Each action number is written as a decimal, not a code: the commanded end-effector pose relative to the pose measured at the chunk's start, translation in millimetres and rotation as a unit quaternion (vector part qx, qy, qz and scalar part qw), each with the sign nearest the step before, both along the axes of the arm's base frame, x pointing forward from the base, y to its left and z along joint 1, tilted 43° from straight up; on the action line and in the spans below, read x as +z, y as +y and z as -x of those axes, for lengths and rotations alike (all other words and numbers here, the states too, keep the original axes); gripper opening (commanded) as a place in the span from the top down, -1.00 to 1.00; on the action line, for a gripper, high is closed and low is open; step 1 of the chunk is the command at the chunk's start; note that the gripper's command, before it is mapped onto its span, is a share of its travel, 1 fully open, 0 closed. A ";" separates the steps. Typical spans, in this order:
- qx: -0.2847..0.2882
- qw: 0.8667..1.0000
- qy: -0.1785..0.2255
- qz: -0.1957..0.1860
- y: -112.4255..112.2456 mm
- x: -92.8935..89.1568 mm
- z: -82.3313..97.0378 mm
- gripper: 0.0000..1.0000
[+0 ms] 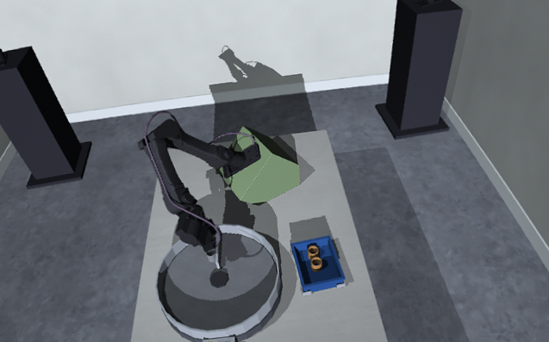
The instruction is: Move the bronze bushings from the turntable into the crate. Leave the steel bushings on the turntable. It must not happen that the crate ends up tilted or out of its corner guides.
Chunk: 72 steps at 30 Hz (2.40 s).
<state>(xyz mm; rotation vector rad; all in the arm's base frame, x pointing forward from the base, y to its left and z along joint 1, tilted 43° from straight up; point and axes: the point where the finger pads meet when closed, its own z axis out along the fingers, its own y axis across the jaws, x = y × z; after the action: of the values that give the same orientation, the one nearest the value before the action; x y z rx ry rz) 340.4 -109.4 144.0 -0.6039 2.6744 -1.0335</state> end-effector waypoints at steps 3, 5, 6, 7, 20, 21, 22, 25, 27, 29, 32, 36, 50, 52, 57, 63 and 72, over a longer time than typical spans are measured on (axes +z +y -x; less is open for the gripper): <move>0.009 1.000 -0.006 -0.005 5.2 -3.5 -1.7 1.00; 0.009 1.000 -0.006 -0.005 5.2 -3.5 -1.7 1.00; 0.009 1.000 -0.006 -0.005 5.2 -3.5 -1.7 1.00; 0.009 1.000 -0.006 -0.005 5.2 -3.5 -1.7 1.00; 0.009 1.000 -0.006 -0.005 5.2 -3.5 -1.7 1.00; 0.009 1.000 -0.006 -0.005 5.2 -3.5 -1.7 1.00; 0.009 1.000 -0.006 -0.005 5.2 -3.5 -1.7 1.00; 0.009 1.000 -0.006 -0.005 5.2 -3.5 -1.7 1.00; 0.009 1.000 -0.006 -0.005 5.2 -3.5 -1.7 1.00; 0.009 1.000 -0.006 -0.005 5.2 -3.5 -1.7 1.00; 0.009 1.000 -0.006 -0.005 5.2 -3.5 -1.7 1.00; 0.009 1.000 -0.006 -0.005 5.2 -3.5 -1.7 1.00; 0.004 1.000 -0.026 0.000 14.5 28.0 0.7 1.00; 0.004 1.000 -0.026 0.000 19.6 34.1 4.0 1.00; 0.004 1.000 -0.026 -0.001 33.6 51.1 13.2 1.00; 0.005 1.000 -0.026 -0.002 44.8 64.9 20.6 1.00; 0.006 1.000 -0.014 -0.003 51.5 64.1 21.9 1.00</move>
<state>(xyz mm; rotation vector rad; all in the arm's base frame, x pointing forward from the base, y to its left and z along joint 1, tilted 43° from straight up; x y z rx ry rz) 317.3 -67.5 195.1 -0.5976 2.6655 -1.0348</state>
